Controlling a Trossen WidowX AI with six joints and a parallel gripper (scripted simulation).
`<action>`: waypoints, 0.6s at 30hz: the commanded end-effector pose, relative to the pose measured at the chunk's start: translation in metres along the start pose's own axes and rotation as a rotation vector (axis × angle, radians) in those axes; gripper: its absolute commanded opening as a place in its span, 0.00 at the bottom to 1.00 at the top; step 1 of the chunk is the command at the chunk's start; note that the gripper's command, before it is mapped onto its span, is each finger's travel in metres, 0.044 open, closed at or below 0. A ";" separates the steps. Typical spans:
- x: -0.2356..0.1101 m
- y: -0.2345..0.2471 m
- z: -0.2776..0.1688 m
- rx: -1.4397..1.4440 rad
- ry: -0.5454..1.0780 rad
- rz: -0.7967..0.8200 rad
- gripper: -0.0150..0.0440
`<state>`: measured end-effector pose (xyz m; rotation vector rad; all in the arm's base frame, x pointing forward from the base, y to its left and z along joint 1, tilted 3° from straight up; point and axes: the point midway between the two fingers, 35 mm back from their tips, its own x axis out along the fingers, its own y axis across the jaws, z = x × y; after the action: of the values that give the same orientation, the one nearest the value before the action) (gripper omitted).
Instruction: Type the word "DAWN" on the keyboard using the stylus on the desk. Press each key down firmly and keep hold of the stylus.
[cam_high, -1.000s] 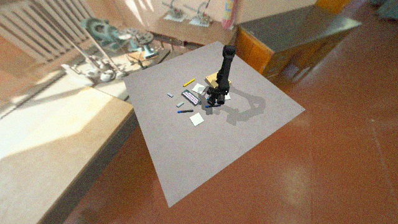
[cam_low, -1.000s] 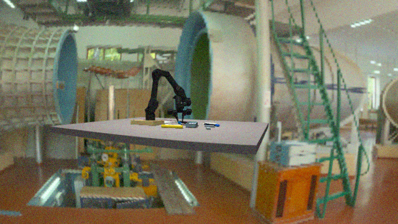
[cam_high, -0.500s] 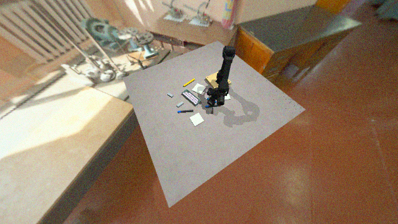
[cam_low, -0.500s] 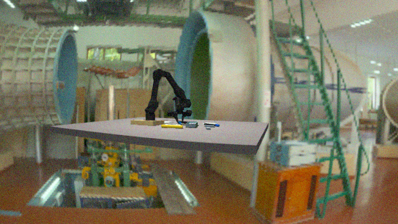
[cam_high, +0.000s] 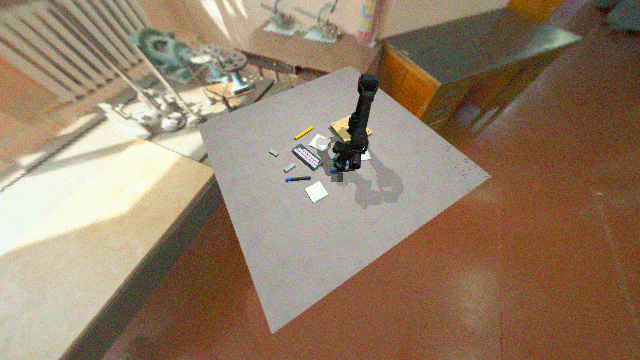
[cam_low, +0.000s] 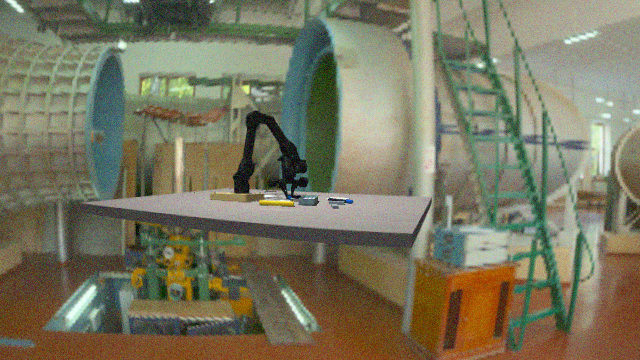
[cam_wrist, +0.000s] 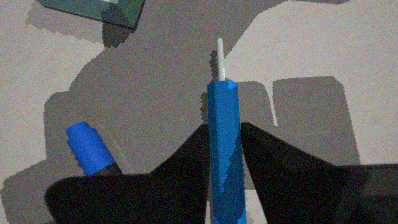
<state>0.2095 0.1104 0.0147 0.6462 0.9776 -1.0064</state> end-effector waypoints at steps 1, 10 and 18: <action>-0.001 0.001 0.001 0.001 0.001 0.003 0.25; -0.040 0.000 0.023 0.000 0.000 0.001 0.25; -0.040 -0.001 0.023 -0.001 -0.001 -0.004 0.25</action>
<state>0.2091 0.1067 0.0614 0.6467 0.9779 -1.0125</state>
